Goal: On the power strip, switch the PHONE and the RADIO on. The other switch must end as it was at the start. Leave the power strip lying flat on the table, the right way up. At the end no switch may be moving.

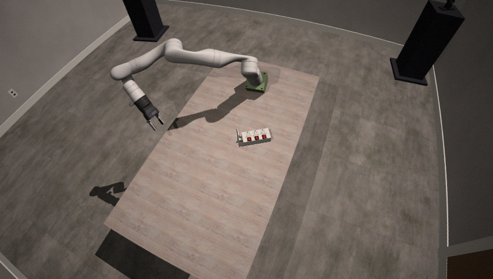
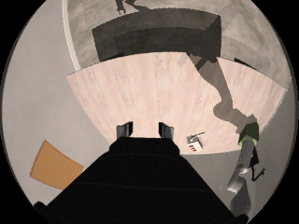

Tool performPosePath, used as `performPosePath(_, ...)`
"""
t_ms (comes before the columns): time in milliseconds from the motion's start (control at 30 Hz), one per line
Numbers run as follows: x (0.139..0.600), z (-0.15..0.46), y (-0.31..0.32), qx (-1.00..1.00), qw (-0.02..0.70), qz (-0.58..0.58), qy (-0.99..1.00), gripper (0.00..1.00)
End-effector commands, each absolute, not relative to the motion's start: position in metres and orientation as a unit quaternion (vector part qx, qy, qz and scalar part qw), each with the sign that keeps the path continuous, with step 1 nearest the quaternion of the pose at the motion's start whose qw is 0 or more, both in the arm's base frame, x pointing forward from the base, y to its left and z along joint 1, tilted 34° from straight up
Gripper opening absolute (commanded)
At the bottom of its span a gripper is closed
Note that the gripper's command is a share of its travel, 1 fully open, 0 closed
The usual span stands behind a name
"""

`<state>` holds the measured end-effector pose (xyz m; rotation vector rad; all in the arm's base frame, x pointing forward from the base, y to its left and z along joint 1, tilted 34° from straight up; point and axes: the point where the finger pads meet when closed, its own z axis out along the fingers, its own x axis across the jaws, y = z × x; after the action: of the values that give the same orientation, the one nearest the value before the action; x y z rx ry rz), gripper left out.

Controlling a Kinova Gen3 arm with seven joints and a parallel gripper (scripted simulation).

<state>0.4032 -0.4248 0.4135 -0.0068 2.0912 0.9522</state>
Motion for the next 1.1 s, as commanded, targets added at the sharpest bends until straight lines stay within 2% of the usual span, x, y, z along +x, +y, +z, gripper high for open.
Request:
performPosePath(0,0.4027,0.4146,-0.4251,-0.003,0.41,0.377,0.83,1.0)
performPosePath(533,0.4027,0.4146,-0.4251,-0.003,0.41,0.377,0.83,1.0)
performPosePath(567,0.4027,0.4146,-0.4251,-0.003,0.41,0.377,0.83,0.0)
performPosePath(1067,0.4027,0.4146,-0.4251,-0.003,0.41,0.377,0.83,0.0)
